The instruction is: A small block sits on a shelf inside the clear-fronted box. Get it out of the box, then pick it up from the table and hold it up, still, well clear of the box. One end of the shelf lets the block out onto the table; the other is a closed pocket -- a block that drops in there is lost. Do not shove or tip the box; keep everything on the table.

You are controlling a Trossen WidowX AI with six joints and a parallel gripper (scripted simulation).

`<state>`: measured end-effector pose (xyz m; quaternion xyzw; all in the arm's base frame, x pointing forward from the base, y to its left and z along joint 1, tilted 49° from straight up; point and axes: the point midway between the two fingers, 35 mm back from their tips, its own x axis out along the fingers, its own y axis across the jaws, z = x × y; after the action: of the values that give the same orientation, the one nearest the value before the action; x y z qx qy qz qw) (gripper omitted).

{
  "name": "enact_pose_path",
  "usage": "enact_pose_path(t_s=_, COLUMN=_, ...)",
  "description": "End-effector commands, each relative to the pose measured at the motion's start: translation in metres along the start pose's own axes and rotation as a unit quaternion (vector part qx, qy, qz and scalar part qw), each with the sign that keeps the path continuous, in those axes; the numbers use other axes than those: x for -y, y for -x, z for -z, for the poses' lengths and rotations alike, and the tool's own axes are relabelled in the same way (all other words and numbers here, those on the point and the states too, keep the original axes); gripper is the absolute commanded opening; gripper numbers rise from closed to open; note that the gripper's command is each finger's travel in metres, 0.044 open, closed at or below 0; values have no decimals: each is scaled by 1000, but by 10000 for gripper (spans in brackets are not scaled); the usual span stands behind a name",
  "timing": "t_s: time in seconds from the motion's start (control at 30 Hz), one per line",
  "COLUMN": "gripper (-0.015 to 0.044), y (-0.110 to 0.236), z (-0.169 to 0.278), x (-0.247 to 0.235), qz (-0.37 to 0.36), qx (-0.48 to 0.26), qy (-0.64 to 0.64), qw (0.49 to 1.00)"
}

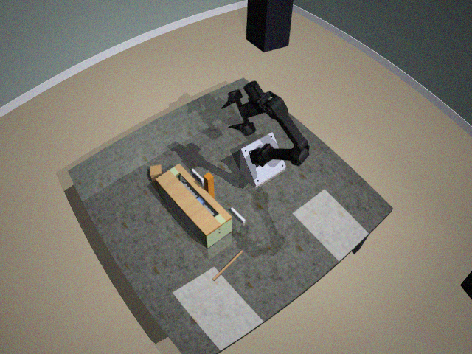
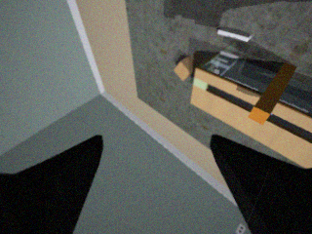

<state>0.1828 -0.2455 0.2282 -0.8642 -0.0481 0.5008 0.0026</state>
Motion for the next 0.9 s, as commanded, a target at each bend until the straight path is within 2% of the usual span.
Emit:
enact_pose_path(t_s=0.0, gripper=400, y=-42, z=35, x=27, qz=80, qx=-9, qy=125, qw=989)
enact_pose_path(t_s=0.23, gripper=400, y=-112, z=89, x=112, qz=230, qx=-41, qy=355, qw=905)
enact_pose_path(t_s=0.43, gripper=400, y=-156, z=106, x=203, qz=345, qx=-80, qy=512, qw=782)
enact_pose_path(t_s=0.6, gripper=400, y=-180, z=106, x=273, qz=417, qx=-107, qy=594, qw=679)
enact_pose_path(t_s=0.67, gripper=400, y=-183, z=105, x=284, qz=428, qx=-111, qy=605, qw=663)
enact_pose_path(t_s=0.87, gripper=400, y=-184, z=105, x=285, qz=429, qx=-111, qy=606, qw=660)
